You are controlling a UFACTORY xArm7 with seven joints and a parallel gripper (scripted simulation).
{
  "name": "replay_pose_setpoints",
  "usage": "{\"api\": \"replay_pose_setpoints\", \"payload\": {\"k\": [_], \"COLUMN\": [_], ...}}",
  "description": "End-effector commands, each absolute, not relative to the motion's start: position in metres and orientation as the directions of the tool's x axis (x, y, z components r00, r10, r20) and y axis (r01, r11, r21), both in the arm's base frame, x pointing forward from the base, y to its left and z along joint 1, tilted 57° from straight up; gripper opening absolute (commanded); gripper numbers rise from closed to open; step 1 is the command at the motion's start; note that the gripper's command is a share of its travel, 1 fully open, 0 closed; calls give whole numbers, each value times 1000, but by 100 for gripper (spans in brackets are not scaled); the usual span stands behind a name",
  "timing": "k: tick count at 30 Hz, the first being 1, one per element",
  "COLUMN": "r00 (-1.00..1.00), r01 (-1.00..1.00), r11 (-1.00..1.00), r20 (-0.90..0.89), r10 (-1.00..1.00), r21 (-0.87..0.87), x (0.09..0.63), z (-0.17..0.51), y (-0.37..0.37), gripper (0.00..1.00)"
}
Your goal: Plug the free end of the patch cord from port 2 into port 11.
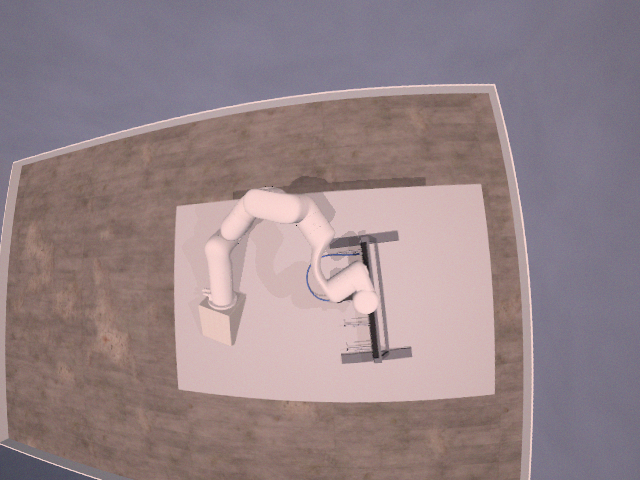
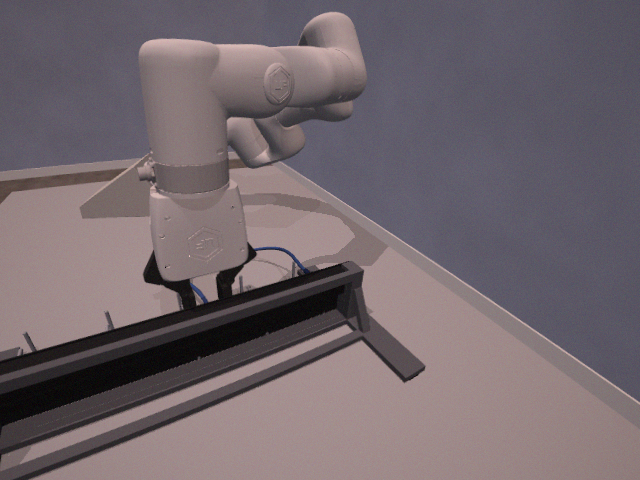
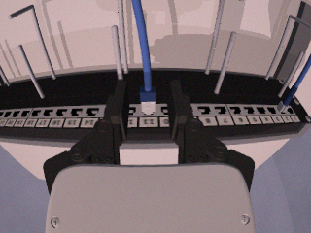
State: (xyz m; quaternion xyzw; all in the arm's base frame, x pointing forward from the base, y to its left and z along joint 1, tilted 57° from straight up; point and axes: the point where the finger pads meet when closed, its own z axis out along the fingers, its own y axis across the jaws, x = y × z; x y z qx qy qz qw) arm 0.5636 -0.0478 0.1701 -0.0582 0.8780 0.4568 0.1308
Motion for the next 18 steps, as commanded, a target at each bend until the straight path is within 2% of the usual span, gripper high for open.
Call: {"api": "replay_pose_setpoints", "payload": {"k": [1, 18], "r00": [-958, -958], "r01": [-221, -221], "r11": [579, 579], "r20": [-285, -285], "r10": [21, 21], "r21": [785, 785], "x": [564, 563], "z": [171, 173], "y": [-51, -53], "gripper": [38, 38]}}
